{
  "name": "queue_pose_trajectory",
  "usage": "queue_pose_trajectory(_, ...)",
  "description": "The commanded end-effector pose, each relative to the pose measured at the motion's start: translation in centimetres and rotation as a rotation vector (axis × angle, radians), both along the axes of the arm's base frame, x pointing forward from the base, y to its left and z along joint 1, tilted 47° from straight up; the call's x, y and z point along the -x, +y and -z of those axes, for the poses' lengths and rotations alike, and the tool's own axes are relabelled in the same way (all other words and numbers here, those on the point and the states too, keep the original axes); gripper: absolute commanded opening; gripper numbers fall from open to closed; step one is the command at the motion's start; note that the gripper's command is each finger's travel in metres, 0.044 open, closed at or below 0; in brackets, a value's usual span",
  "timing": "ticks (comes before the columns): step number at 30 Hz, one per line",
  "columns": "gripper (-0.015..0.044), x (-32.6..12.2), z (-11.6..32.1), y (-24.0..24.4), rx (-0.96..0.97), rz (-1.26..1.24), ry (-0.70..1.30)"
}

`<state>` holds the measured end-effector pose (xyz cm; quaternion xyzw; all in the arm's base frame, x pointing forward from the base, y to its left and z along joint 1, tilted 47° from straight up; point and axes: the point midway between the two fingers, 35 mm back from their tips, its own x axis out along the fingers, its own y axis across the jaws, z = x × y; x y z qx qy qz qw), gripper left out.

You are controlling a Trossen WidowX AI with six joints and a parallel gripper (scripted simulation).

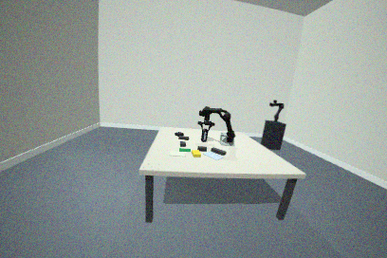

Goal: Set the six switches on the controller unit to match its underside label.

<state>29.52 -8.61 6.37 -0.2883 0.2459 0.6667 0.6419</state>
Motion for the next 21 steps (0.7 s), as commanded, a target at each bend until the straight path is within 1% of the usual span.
queue_pose_trajectory(1,0.0338,0.1,0.0,0.8,-0.014,-0.003,0.009)
queue_pose_trajectory(21,0.0338,0.2,-0.9,2.1,-0.015,-0.003,0.010)
